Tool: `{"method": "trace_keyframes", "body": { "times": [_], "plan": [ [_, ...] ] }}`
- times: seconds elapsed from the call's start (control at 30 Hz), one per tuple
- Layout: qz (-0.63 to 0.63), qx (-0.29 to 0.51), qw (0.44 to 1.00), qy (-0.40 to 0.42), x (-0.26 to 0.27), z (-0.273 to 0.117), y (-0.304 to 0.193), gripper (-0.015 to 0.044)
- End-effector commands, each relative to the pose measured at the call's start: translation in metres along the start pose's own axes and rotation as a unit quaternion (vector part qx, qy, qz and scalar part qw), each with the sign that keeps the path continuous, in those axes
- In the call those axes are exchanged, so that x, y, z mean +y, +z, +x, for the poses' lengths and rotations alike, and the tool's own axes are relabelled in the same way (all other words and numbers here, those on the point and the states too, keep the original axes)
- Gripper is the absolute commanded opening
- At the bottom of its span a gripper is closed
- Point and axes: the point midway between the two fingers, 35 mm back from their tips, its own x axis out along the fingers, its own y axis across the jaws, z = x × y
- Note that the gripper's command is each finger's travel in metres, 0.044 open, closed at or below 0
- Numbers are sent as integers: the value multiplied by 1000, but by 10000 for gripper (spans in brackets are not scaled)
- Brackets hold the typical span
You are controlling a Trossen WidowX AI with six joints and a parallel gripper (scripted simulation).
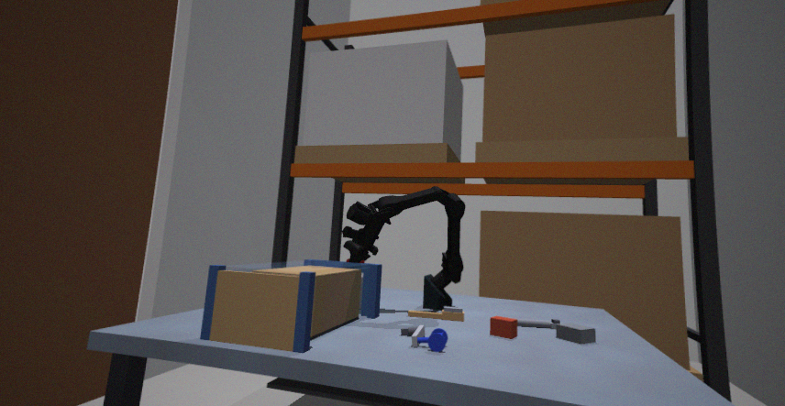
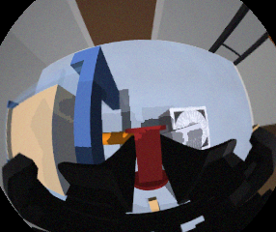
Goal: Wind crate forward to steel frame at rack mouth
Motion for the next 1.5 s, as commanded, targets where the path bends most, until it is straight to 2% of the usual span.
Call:
{"method": "trace_keyframes", "body": {
  "times": [0.0,1.47],
  "plan": [
    [-1,14,1000,-3,-3,-3,-15,0],
    [-1,15,1000,-4,-42,-26,-64,0]
  ]
}}
